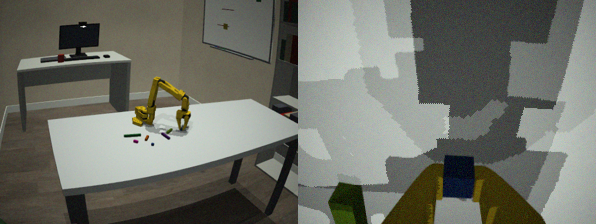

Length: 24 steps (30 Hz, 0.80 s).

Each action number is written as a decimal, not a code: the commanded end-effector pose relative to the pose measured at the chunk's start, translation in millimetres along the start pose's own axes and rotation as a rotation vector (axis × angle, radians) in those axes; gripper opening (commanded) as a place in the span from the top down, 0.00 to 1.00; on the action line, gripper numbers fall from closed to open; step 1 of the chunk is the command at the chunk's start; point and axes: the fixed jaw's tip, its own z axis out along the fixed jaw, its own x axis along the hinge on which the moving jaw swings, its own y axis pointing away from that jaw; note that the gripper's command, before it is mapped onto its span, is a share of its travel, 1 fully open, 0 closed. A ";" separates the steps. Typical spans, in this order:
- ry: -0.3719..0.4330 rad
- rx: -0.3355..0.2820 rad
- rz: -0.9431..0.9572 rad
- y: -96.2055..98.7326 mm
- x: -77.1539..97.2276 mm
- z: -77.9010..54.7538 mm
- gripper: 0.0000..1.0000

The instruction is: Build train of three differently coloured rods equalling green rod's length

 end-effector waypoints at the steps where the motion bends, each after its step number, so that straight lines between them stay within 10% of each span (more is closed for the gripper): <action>1: -0.012 0.110 0.000 -15.6 -3.1 -15.7 1.00; 24: -0.012 0.110 0.000 -15.6 -3.1 -15.7 0.94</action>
